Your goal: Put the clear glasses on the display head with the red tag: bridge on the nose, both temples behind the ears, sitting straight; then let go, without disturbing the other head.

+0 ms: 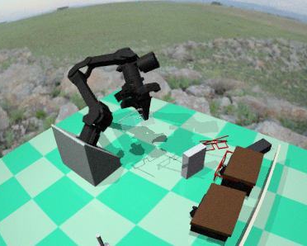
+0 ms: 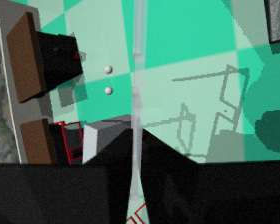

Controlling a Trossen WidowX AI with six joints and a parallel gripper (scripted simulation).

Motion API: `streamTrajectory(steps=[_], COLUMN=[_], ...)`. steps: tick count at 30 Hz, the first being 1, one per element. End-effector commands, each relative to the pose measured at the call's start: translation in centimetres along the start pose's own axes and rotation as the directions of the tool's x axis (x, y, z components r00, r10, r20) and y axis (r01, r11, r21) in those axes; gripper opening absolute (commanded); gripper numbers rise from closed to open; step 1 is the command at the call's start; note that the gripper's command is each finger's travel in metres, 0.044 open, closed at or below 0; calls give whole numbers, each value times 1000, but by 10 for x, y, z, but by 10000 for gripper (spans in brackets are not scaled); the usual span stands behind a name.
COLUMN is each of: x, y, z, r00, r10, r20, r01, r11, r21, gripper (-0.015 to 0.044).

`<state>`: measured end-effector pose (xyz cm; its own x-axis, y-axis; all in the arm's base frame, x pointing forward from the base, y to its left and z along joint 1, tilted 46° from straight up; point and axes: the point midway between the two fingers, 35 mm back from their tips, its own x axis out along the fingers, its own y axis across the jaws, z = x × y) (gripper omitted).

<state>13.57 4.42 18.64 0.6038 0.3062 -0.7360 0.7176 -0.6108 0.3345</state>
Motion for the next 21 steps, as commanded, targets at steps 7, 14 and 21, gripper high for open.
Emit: streamTrajectory(steps=[7, 14, 21], x=[15, 28, 42], y=[14, 23, 32], z=[-3, -2, 1], r00=[996, 986, 972], r10=[-86, -154, -222], r20=[36, 59, 72], r01=[89, 160, 231], r11=[993, 980, 960], r21=[-75, -119, -158], gripper=[0, 0, 0])
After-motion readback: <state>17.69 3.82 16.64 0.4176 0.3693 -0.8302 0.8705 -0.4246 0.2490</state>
